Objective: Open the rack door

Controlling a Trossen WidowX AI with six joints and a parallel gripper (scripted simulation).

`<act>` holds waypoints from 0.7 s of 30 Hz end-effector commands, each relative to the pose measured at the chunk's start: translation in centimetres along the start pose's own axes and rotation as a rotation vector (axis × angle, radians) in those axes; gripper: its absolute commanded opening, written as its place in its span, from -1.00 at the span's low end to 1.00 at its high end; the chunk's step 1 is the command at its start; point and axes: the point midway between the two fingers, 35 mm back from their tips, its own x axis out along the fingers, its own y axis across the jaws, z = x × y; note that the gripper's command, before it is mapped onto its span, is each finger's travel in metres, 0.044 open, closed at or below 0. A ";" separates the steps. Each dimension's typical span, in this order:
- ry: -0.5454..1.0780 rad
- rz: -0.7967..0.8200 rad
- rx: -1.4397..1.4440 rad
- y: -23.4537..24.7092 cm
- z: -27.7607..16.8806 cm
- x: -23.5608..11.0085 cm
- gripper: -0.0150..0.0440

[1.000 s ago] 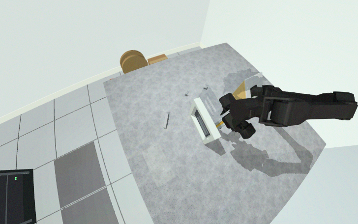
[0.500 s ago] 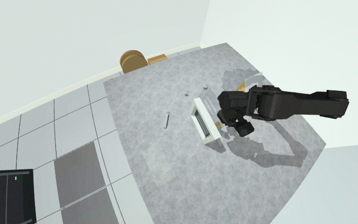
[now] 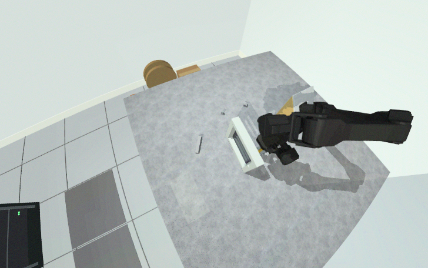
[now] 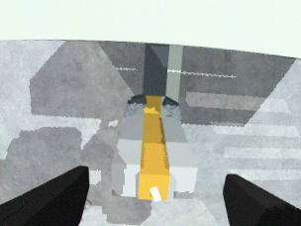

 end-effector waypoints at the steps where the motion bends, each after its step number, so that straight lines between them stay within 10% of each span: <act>1: -0.002 0.006 0.002 0.1 0.0 0.8 0.50; 21: -0.002 0.009 0.002 0.2 -0.1 4.1 0.50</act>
